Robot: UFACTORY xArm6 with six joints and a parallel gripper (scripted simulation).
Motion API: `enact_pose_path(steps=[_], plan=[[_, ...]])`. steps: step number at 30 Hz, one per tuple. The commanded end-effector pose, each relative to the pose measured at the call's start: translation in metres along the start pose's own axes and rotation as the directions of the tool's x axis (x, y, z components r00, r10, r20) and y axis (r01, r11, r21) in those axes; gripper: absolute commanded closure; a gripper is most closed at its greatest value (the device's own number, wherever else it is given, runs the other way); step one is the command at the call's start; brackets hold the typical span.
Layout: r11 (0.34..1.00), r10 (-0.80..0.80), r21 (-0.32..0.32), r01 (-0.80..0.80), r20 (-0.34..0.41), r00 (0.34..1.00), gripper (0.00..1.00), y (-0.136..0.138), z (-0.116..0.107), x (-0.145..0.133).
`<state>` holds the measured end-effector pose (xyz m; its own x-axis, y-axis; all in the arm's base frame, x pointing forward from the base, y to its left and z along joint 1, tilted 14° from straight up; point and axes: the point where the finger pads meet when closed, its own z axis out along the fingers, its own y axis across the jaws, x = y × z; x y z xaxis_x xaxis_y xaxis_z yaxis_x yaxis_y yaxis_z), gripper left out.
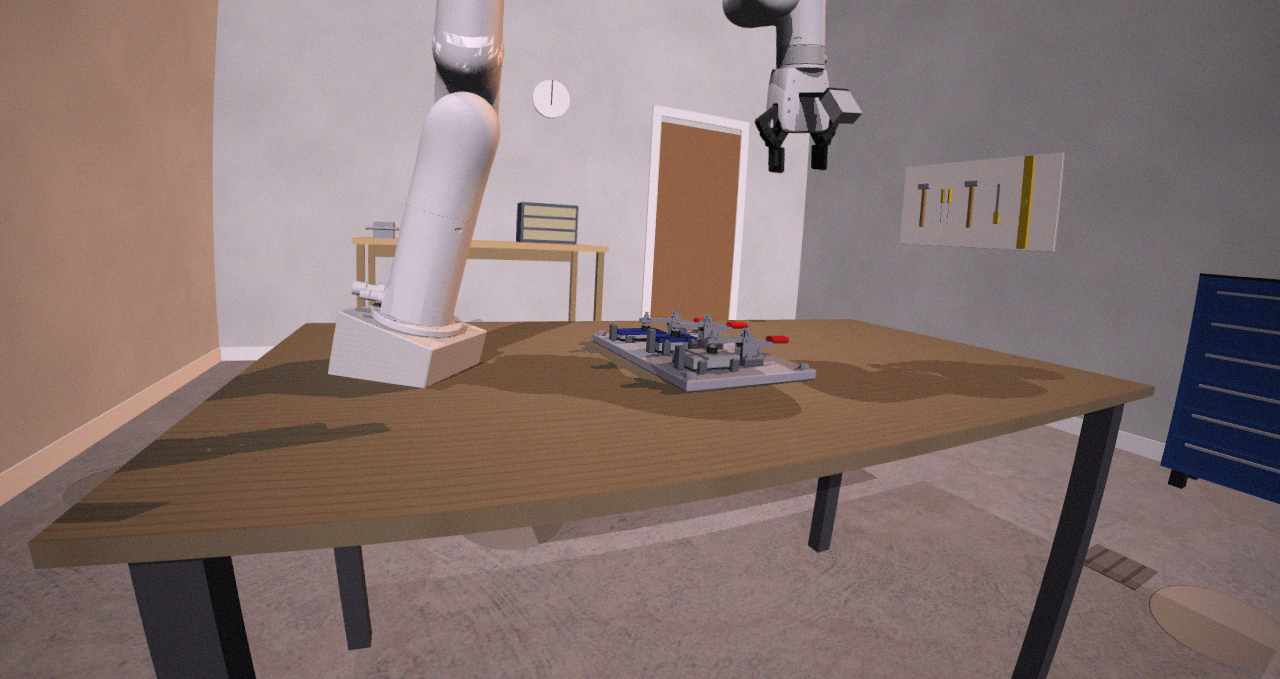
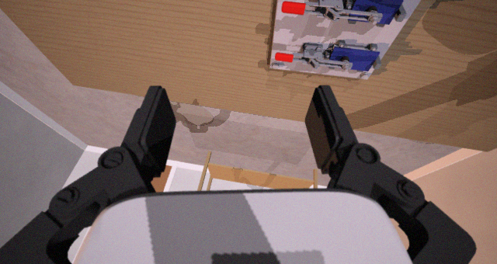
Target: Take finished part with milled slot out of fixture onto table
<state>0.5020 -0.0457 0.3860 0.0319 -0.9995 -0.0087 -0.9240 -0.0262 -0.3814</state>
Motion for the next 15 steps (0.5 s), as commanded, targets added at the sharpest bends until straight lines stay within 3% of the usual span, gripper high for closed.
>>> enact_pose_path(steps=[1,3,15], plan=[[1.000,0.001,-0.002,-0.001,-0.011,1.000,0.00,0.006,-0.001,0.010],[1.000,0.004,-0.021,-0.005,-0.038,0.999,0.00,0.025,0.003,0.037],[0.996,0.013,-0.088,-0.023,-0.108,0.994,0.00,0.096,0.012,0.110]])
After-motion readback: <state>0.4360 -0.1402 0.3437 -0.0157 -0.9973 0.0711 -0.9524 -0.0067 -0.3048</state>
